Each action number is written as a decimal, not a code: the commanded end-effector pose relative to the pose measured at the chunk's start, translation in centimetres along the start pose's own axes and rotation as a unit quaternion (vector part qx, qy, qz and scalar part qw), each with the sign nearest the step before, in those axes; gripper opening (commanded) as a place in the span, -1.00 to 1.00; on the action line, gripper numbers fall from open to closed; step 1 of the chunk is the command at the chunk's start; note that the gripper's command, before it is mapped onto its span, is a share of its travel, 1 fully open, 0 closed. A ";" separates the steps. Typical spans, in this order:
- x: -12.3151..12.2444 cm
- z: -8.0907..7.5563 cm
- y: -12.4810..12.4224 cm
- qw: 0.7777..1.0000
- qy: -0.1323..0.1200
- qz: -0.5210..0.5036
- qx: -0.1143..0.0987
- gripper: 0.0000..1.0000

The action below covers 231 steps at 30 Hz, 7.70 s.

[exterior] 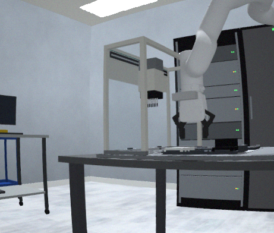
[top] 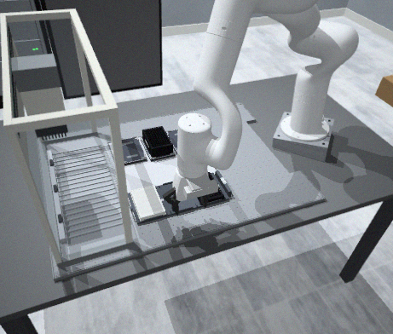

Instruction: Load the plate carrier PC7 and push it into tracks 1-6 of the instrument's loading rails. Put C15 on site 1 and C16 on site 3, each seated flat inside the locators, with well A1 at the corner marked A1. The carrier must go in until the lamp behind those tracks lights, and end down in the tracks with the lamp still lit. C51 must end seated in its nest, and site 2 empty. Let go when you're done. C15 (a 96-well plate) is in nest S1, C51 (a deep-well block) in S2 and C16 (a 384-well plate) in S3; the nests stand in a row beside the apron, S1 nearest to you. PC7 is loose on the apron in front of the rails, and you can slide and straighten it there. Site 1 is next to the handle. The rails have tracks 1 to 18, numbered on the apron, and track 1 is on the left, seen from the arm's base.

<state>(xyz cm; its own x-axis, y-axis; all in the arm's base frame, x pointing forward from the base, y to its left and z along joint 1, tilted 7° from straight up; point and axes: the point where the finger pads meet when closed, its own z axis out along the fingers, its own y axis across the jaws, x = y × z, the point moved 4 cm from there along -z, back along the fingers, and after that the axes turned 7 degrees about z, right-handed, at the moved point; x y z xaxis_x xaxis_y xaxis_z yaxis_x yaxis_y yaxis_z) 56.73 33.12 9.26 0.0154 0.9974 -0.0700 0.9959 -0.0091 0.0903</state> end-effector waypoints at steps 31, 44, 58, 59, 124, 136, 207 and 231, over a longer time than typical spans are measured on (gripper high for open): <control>0.1 3.5 0.1 1.000 0.001 0.000 -0.001 1.00; 0.1 4.3 0.1 1.000 0.001 0.000 -0.001 1.00; 0.1 5.1 0.1 1.000 0.001 0.000 -0.001 1.00; 0.1 5.2 0.1 1.000 0.001 0.000 -0.001 1.00; -2.1 5.4 0.4 1.000 0.001 0.000 -0.001 1.00; -2.6 5.4 0.4 1.000 0.001 0.000 -0.001 1.00; -3.6 5.4 0.5 1.000 0.001 0.000 -0.001 1.00; -2.1 5.4 0.4 1.000 0.001 0.000 -0.001 1.00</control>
<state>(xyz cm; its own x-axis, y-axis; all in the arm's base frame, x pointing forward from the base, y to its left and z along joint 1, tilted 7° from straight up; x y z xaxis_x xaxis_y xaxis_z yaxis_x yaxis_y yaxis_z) 57.49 30.38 3.97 0.0154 0.9974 -0.0698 0.9959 -0.0090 0.0905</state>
